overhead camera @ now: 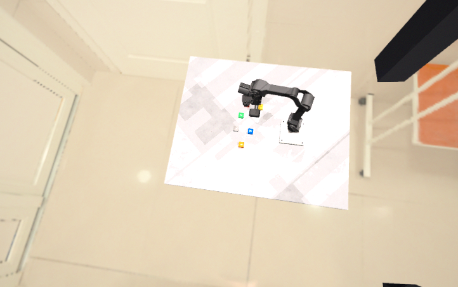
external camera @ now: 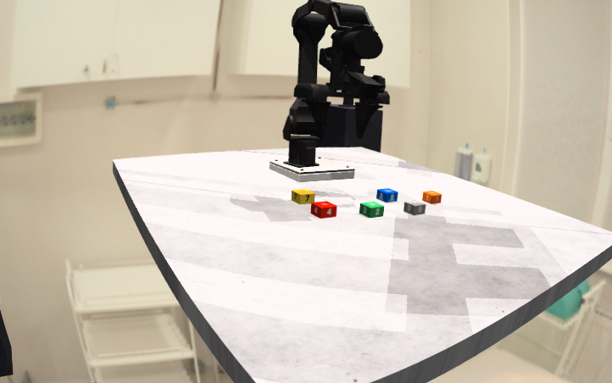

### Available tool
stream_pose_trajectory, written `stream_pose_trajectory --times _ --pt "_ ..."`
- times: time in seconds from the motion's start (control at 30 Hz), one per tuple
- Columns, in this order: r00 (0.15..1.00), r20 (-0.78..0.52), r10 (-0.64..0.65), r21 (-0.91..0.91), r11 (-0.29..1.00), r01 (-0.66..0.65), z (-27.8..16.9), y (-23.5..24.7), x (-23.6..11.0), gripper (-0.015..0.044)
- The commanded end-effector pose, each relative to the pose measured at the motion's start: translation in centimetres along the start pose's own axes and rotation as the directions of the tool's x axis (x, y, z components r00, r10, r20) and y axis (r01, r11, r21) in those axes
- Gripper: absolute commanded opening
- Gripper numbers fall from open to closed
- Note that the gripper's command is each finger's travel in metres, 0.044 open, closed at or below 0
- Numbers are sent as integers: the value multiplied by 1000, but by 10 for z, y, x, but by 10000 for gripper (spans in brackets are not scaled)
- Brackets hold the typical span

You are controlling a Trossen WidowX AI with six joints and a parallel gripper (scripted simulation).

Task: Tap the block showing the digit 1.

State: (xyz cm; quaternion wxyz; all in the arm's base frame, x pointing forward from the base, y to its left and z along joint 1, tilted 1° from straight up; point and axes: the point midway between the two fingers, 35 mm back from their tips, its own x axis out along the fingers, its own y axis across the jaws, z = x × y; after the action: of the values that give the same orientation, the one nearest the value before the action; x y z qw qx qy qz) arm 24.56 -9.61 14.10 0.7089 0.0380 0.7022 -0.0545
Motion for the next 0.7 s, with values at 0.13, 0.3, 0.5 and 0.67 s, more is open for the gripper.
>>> stream_pose_trajectory --times 0.13,0.3,0.5,0.67 --pt "1000 -1 12 -6 1000 -12 15 101 0 400" --pt "1000 -1 14 -6 1000 -14 13 122 0 400" --pt "1000 -1 14 -6 1000 -14 13 122 0 400" --pt "1000 -1 14 -6 1000 -14 13 122 0 400"
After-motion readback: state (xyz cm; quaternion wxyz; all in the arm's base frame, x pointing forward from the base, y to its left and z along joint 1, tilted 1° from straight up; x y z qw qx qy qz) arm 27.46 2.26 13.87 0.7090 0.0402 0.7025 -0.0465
